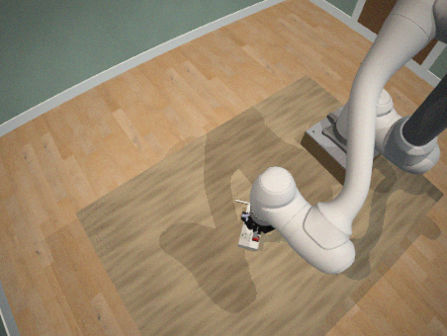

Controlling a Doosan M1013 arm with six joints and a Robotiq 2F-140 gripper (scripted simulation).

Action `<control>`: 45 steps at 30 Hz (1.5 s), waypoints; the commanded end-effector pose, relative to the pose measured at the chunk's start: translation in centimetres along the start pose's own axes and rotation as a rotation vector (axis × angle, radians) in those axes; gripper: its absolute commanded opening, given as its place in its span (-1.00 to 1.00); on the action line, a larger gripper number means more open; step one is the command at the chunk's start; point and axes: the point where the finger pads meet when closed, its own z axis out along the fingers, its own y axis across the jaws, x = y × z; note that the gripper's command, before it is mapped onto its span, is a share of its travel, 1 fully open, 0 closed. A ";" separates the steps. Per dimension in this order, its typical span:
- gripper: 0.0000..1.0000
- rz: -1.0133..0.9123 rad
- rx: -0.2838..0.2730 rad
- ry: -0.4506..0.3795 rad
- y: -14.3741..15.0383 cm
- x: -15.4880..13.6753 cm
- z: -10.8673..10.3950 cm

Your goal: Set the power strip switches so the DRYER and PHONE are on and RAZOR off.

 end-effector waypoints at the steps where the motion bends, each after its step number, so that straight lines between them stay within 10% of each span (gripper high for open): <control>1: -1.00 0.000 0.000 0.000 0.0 0.0 0.1; 45: -1.00 0.000 0.000 0.000 0.0 0.0 4.1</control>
